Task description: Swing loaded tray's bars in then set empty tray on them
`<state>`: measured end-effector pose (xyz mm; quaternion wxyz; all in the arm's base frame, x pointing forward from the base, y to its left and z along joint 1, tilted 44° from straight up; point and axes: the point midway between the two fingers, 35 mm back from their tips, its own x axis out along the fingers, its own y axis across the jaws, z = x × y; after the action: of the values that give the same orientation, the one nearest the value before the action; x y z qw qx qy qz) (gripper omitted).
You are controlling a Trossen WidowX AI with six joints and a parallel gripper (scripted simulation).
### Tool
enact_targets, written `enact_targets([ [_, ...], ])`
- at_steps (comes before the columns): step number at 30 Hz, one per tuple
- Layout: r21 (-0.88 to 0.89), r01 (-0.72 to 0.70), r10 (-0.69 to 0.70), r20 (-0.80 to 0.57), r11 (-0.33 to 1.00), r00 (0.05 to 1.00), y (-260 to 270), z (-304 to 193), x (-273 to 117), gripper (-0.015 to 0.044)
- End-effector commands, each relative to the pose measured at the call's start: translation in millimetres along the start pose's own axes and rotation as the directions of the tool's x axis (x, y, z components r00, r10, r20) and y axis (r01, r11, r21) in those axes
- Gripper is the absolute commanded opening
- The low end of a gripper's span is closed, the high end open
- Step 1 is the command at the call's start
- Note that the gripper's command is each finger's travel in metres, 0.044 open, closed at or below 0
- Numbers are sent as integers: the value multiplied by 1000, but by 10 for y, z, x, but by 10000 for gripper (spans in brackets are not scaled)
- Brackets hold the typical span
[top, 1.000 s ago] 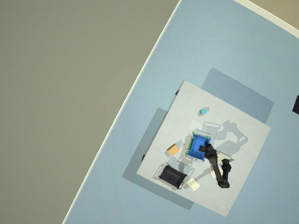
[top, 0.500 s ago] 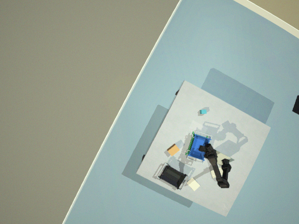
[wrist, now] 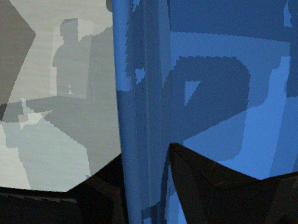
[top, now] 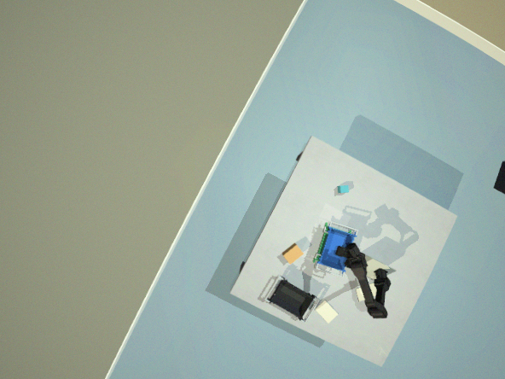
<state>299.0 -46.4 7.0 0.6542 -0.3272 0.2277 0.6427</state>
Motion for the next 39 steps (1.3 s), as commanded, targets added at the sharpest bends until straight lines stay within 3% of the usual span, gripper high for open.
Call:
enact_targets([
  [1,4,-25,25,1,1000,1000,27,18,54,0],
  [39,2,-12,12,0,1000,1000,14,10,28,0],
])
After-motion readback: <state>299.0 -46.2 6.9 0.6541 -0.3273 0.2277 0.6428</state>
